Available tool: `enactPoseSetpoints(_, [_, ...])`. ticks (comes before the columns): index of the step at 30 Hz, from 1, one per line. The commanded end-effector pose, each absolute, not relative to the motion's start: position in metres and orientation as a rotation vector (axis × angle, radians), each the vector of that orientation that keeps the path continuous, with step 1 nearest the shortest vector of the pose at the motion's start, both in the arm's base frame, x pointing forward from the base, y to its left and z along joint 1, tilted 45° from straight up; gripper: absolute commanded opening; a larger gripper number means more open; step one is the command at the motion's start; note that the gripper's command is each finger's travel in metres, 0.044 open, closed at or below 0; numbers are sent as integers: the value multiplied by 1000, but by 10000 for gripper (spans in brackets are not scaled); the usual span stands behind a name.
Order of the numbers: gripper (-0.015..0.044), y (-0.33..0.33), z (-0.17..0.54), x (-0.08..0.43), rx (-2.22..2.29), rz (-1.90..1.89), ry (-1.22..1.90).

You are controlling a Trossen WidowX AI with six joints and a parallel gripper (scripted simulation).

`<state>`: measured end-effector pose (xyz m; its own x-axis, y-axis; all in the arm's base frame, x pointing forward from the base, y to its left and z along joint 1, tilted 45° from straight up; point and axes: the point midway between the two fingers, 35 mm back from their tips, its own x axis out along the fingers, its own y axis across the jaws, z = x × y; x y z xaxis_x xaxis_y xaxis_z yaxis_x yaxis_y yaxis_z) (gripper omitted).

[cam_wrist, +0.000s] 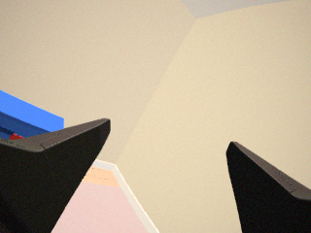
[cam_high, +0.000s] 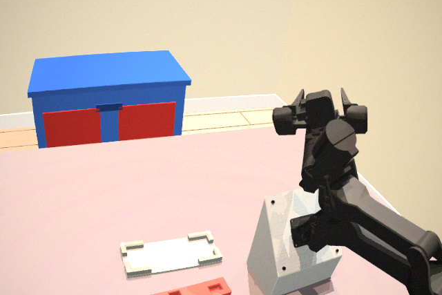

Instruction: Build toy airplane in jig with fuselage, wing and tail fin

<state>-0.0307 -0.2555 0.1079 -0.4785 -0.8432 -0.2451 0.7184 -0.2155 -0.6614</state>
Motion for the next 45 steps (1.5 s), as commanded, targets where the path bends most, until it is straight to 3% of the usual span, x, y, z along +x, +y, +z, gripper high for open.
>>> enactPoseSetpoints(1, [426,-256,108,-31,-202,-1871,899])
enactPoseSetpoints(4, [440,-264,100,-9,-200,-1736,941])
enactPoseSetpoints(11, [440,-267,54,96,-144,-1095,1099])
enactPoseSetpoints(22, [440,-154,3,222,73,-114,1277])
enactPoseSetpoints(34, [440,1,24,264,543,639,1442])
enactPoseSetpoints(45, [440,6,26,265,563,659,1448])
